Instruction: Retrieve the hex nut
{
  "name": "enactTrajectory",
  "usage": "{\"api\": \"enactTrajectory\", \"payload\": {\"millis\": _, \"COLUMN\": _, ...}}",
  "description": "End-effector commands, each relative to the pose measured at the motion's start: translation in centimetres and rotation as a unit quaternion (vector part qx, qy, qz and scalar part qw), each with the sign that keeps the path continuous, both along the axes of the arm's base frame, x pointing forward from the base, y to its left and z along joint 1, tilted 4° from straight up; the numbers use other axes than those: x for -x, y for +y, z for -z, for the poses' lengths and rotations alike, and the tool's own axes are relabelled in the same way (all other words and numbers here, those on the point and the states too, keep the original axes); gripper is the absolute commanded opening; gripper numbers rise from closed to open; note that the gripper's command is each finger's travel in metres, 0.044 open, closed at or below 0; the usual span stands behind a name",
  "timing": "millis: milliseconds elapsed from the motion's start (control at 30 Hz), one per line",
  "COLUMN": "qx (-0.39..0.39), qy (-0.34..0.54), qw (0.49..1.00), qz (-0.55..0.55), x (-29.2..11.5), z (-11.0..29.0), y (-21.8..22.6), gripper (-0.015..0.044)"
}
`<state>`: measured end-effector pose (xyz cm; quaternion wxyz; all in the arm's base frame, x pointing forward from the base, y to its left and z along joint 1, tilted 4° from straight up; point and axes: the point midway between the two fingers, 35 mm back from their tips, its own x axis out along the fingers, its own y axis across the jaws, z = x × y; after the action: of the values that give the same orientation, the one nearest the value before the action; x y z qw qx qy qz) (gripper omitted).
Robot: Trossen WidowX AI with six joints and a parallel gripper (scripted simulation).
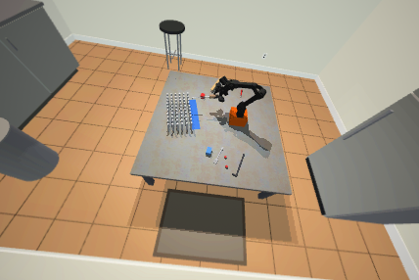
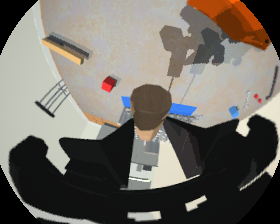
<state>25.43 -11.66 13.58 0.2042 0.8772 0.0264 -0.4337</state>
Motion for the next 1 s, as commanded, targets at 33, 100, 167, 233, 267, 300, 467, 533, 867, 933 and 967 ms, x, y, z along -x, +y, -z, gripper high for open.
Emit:
{"api": "enactTrajectory", "payload": {"millis": 33, "qx": -0.001, "qy": -0.010, "qw": 1.000, "qz": 0.006, "x": -0.3, "z": 0.2, "y": 0.4, "gripper": 0.0000}}
{"api": "enactTrajectory", "payload": {"millis": 100, "qx": -0.001, "qy": -0.010, "qw": 1.000, "qz": 0.006, "x": -0.6, "z": 0.7, "y": 0.2, "gripper": 0.0000}}
{"api": "enactTrajectory", "payload": {"millis": 167, "qx": -0.001, "qy": -0.010, "qw": 1.000, "qz": 0.006, "x": -0.9, "z": 1.6, "y": 0.0, "gripper": 0.0000}}
{"api": "enactTrajectory", "payload": {"millis": 233, "qx": 0.000, "qy": -0.011, "qw": 1.000, "qz": 0.006, "x": -1.3, "z": 2.6, "y": -0.3, "gripper": 0.0000}}
{"api": "enactTrajectory", "payload": {"millis": 267, "qx": 0.000, "qy": -0.011, "qw": 1.000, "qz": 0.006, "x": -1.5, "z": 3.1, "y": -0.4, "gripper": 0.0000}}
{"api": "enactTrajectory", "payload": {"millis": 300, "qx": 0.000, "qy": -0.011, "qw": 1.000, "qz": 0.006, "x": -1.6, "z": 3.6, "y": -0.5, "gripper": 0.0000}}
{"api": "enactTrajectory", "payload": {"millis": 467, "qx": 0.000, "qy": -0.011, "qw": 1.000, "qz": 0.007, "x": -2.2, "z": 6.2, "y": -0.9, "gripper": 0.0000}}
{"api": "enactTrajectory", "payload": {"millis": 533, "qx": 0.000, "qy": -0.011, "qw": 1.000, "qz": 0.007, "x": -2.3, "z": 7.2, "y": -1.1, "gripper": 0.0000}}
{"api": "enactTrajectory", "payload": {"millis": 867, "qx": 0.000, "qy": -0.011, "qw": 1.000, "qz": 0.007, "x": -2.1, "z": 12.0, "y": -1.1, "gripper": 0.0000}}
{"api": "enactTrajectory", "payload": {"millis": 933, "qx": 0.000, "qy": -0.011, "qw": 1.000, "qz": 0.006, "x": -2.0, "z": 12.8, "y": -1.0, "gripper": 0.0000}}
{"api": "enactTrajectory", "payload": {"millis": 967, "qx": 0.000, "qy": -0.011, "qw": 1.000, "qz": 0.006, "x": -1.9, "z": 13.3, "y": -1.0, "gripper": 0.0000}}
